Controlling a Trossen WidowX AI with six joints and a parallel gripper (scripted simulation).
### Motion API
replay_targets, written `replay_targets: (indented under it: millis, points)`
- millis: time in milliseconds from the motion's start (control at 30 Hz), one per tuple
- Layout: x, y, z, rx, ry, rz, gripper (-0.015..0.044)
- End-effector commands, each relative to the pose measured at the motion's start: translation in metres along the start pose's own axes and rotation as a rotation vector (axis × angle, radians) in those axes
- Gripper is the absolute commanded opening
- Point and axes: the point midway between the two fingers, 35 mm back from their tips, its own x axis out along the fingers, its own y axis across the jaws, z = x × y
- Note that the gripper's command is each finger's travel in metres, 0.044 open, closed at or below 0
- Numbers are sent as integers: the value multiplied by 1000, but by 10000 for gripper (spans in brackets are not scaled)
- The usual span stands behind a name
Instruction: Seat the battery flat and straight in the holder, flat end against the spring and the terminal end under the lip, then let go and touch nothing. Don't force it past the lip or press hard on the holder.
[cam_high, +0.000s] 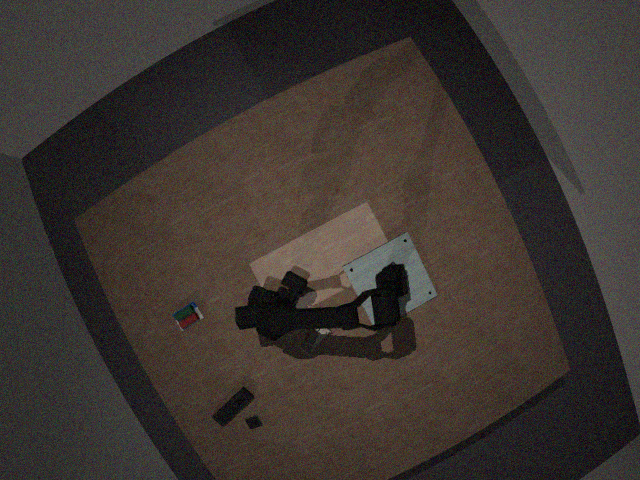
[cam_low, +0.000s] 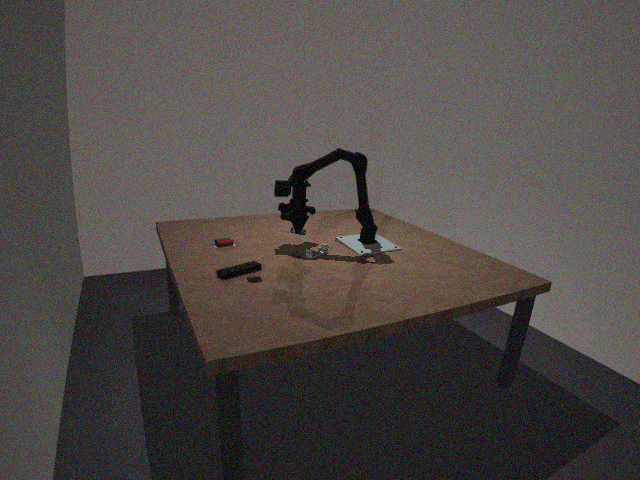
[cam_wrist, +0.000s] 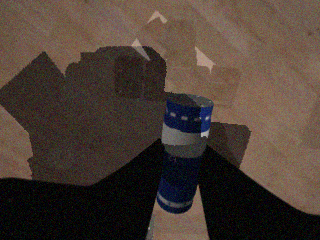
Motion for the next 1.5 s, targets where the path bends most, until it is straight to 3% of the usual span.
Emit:
replay_targets:
  millis: [0, 533, 900, 1467]
  points:
    - [-9, 18, -27, -284, -10, 4, 78]
    - [-27, 59, -134, -1383, -6, 15, 78]
    - [-25, 59, -134, -1391, 5, 6, 78]
    - [14, 53, -135, -1369, 219, -160, 78]
